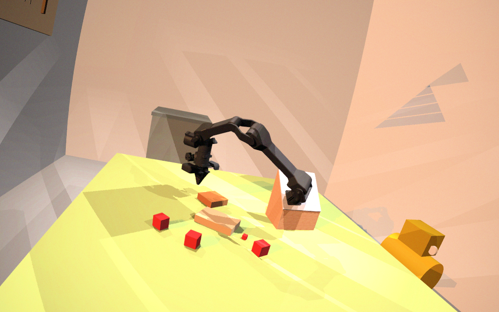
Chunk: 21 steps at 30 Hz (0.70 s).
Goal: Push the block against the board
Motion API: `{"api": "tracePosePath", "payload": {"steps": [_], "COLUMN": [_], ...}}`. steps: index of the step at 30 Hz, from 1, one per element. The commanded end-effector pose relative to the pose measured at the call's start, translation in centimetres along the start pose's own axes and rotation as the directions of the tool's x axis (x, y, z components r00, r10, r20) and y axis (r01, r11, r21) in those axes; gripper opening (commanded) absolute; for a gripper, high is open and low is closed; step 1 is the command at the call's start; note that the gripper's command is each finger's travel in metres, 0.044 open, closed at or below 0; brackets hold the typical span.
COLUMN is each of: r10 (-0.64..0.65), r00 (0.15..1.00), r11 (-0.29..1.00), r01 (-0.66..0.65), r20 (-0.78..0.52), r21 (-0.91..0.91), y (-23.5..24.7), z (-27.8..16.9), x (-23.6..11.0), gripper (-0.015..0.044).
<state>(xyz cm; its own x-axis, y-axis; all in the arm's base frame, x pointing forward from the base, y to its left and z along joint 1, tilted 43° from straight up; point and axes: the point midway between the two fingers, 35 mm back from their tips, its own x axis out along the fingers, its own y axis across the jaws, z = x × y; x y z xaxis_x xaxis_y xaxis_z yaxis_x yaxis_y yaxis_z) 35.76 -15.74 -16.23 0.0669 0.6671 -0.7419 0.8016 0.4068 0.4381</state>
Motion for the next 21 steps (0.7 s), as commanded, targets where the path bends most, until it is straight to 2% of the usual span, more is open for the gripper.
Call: {"api": "tracePosePath", "payload": {"steps": [1, 7, 10, 12, 21], "r10": [0.000, 0.000, 0.002, 0.002, 0.002], "r00": [1.000, 1.000, 1.000, 1.000, 1.000], "r11": [0.993, 0.990, 0.990, 0.990, 0.990], "r01": [0.000, 0.000, -0.002, -0.002, -0.002], "r20": [0.002, 0.001, 0.000, -0.001, -0.001], "r21": [0.118, 0.139, 0.139, 0.139, 0.139], "y": [-0.9, -1.0, -1.0, -1.0, -0.9], "z": [0.7, 0.8, 0.9, 0.8, 0.4], "x": [-0.1, 0.2, 4.2, 5.4, 5.4], "gripper": [0.0000, 0.0000, 0.0000, 0.0000, 0.0000]}}
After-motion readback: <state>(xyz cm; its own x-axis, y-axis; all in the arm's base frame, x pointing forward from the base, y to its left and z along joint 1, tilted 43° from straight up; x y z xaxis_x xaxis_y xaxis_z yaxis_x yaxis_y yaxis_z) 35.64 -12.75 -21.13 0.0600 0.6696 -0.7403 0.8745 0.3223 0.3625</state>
